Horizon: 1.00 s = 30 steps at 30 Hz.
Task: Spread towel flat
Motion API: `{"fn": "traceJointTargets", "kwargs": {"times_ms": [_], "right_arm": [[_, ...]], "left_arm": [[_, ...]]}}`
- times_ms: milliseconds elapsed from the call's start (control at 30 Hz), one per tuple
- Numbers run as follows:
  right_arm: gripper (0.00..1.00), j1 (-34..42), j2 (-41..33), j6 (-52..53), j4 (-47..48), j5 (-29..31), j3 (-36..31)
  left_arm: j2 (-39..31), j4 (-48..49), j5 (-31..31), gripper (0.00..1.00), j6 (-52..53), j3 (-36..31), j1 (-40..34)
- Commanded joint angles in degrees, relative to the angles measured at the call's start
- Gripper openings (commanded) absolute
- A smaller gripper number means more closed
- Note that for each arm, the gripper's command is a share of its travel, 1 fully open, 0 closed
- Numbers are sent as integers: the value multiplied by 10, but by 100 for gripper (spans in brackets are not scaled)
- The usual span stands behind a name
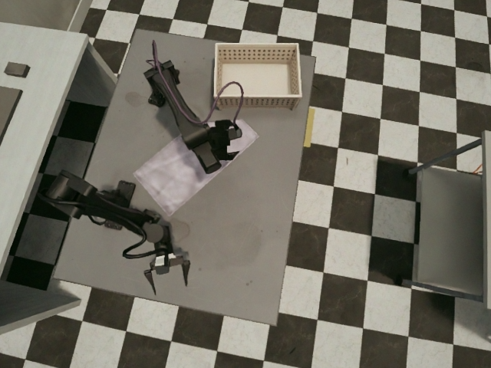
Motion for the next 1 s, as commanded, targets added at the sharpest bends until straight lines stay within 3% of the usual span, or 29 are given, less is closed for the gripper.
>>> {"fn": "traceJointTargets", "kwargs": {"times_ms": [0,533,567,633,700,800,833,900,967], "right_arm": [[100,0,-5,1,0,1,5],[100,0,-5,1,0,1,5],[100,-12,-47,16,-24,-61,13],[100,8,-79,23,-76,-83,42],[100,-7,-136,41,-119,-160,51],[100,4,-140,57,-174,-162,86],[100,-7,-169,73,-194,-212,88],[100,7,-200,84,-248,-234,118],[100,-3,-254,111,-300,-311,131]], "left_arm": [[-9,-2,-8,100,-1,5,0],[-9,-2,-8,100,-1,5,0],[-56,42,33,100,34,-33,-8],[-91,78,57,100,58,-63,-2],[-156,126,93,100,103,-100,-7],[-193,183,110,100,128,-155,-2],[-233,216,129,100,155,-184,-7],[-279,263,155,100,187,-223,-6],[-334,296,169,100,217,-252,-16]]}}
